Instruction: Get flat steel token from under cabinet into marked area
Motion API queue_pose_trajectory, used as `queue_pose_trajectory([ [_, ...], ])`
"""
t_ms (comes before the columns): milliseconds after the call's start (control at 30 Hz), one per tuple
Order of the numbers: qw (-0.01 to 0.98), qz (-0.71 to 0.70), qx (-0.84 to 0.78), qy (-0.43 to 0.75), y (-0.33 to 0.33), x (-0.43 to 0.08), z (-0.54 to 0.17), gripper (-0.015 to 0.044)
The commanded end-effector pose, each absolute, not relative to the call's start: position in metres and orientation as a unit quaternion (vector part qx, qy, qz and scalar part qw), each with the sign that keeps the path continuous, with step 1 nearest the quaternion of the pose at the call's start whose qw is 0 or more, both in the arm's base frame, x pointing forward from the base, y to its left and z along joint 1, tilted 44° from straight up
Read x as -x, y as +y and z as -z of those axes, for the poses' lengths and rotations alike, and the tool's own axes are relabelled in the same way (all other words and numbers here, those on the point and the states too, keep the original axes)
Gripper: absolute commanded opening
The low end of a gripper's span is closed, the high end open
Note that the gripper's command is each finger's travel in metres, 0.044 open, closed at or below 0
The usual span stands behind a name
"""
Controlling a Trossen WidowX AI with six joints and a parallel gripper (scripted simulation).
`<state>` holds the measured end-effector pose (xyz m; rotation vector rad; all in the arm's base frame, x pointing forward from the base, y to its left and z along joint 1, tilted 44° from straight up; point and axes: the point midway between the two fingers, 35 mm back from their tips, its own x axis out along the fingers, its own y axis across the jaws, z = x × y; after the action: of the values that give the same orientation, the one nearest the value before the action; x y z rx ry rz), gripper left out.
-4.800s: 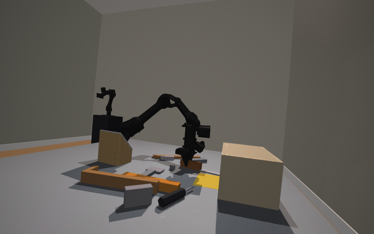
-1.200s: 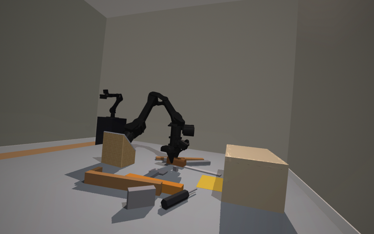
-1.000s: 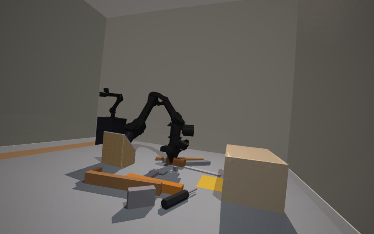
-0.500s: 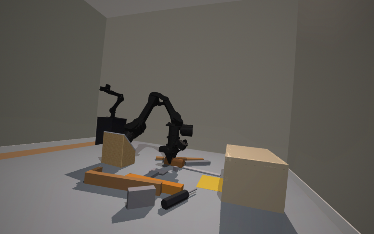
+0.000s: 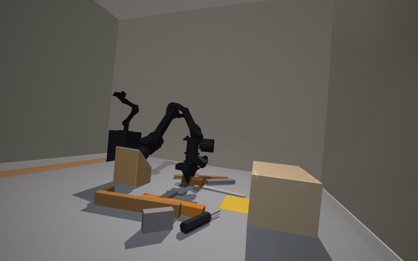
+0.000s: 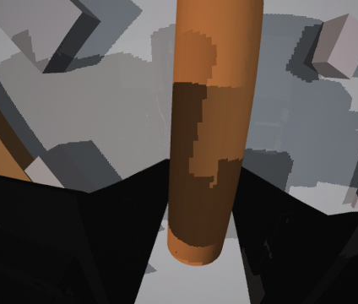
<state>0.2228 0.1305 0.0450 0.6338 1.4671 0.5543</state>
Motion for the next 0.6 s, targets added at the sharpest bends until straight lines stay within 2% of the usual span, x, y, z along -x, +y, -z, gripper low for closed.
queue_pose_trajectory([
  [0, 0.663, -0.245, -0.28, 0.649, 0.1305, -0.2228, -0.045, 0.0105],
  [133, 0.663, -0.245, -0.28, 0.649, 0.1305, -0.2228, -0.0449, 0.02],
  [267, 0.663, -0.245, -0.281, 0.649, 0.1305, -0.2229, -0.0451, 0.02],
  [367, 0.664, -0.246, -0.282, 0.648, 0.1304, -0.2227, -0.0449, 0.027],
  [567, 0.664, -0.247, -0.28, 0.648, 0.1314, -0.2235, -0.0442, 0.027],
])
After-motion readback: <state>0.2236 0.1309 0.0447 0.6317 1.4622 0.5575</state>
